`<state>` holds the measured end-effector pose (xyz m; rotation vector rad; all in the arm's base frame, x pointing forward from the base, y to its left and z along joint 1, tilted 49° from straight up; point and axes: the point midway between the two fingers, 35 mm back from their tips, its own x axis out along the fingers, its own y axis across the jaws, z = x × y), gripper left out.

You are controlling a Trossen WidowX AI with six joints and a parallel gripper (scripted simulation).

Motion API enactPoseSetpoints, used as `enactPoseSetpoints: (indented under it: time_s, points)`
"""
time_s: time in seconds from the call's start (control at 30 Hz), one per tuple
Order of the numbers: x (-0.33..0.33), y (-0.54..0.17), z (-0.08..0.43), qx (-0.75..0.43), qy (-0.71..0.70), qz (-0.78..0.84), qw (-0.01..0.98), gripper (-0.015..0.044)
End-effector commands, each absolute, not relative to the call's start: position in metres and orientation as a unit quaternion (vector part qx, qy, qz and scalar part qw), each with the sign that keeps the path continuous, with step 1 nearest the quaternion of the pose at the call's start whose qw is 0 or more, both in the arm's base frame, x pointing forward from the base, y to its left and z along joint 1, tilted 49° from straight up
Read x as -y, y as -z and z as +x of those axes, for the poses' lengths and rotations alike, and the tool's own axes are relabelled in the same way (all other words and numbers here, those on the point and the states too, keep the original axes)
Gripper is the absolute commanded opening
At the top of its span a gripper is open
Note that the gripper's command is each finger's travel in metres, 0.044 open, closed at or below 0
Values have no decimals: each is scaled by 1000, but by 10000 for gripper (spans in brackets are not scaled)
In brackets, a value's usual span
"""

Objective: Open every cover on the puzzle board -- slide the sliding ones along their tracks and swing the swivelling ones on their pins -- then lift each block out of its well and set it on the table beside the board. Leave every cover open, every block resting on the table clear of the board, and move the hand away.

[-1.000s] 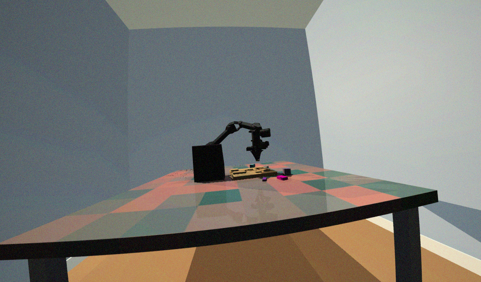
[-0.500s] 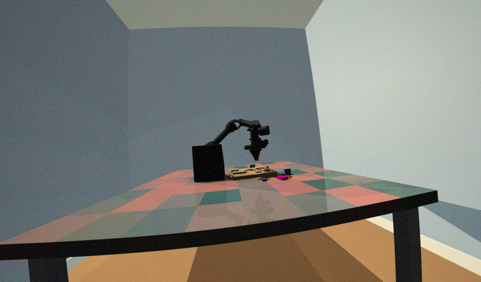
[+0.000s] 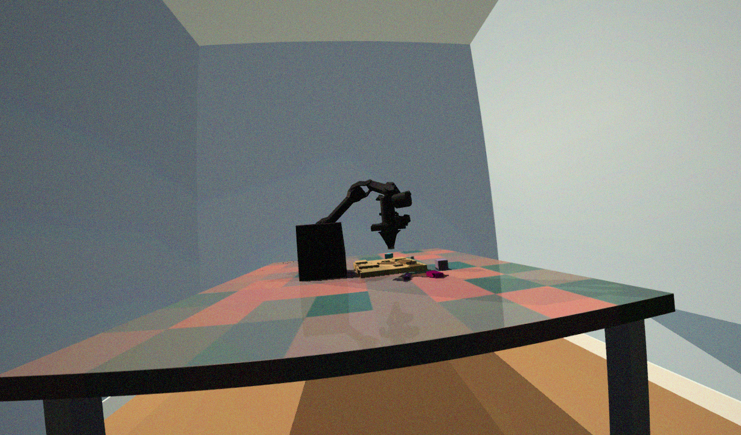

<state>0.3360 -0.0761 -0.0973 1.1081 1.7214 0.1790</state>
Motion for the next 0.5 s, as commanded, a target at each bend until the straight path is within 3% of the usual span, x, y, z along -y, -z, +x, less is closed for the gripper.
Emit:
enactPoseSetpoints:
  time_s: [0.0, 0.47]
  points:
    - [86, 109, 328, -718, -75, 460, 517, 80]
    - [110, 139, 302, -718, -79, 461, 515, 80]
